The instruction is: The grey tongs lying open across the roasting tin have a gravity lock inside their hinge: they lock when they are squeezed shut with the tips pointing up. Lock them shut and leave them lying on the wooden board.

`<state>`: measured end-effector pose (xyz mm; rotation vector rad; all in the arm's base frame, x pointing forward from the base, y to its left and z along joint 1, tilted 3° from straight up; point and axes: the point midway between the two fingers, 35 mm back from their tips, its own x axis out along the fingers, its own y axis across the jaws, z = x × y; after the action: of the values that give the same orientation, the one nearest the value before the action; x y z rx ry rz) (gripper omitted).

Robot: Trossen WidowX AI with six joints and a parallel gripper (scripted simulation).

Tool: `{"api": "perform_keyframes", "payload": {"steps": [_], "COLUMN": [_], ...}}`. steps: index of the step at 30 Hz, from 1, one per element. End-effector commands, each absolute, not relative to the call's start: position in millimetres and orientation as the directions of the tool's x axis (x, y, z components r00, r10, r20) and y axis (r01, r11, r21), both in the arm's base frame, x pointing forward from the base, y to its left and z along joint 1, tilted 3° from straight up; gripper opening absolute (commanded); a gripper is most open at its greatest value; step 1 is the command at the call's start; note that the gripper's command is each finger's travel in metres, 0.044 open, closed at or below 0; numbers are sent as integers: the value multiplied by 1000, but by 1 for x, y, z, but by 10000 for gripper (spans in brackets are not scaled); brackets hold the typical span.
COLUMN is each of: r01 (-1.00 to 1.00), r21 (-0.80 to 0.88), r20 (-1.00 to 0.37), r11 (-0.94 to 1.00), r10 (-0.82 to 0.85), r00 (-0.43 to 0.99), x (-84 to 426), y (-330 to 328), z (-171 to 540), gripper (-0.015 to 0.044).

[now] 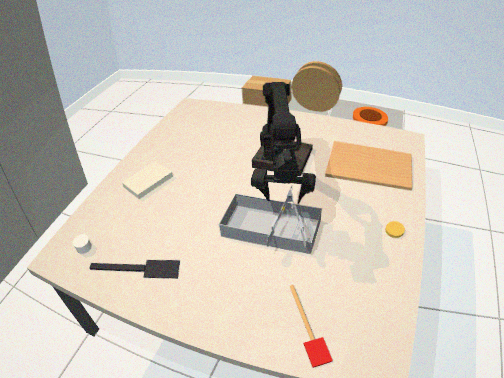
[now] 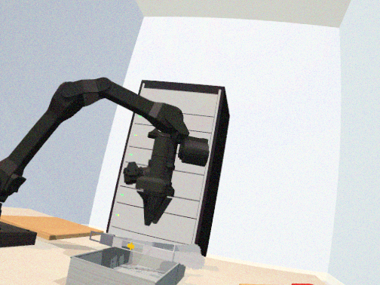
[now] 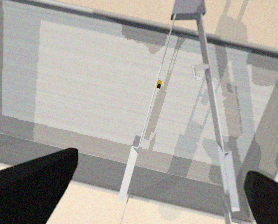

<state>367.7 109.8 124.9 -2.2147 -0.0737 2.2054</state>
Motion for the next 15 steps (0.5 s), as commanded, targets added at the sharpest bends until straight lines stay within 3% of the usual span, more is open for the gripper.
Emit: {"api": "perform_keyframes", "payload": {"steps": [1, 15], "r01": [117, 117], "r21": [-48, -49], "r20": [-999, -999], "r11": [-992, -992], "r10": [46, 47], "r00": [-18, -18], "x": [366, 364], "y": [118, 124], "z": [124, 123], "gripper": [440, 440]}}
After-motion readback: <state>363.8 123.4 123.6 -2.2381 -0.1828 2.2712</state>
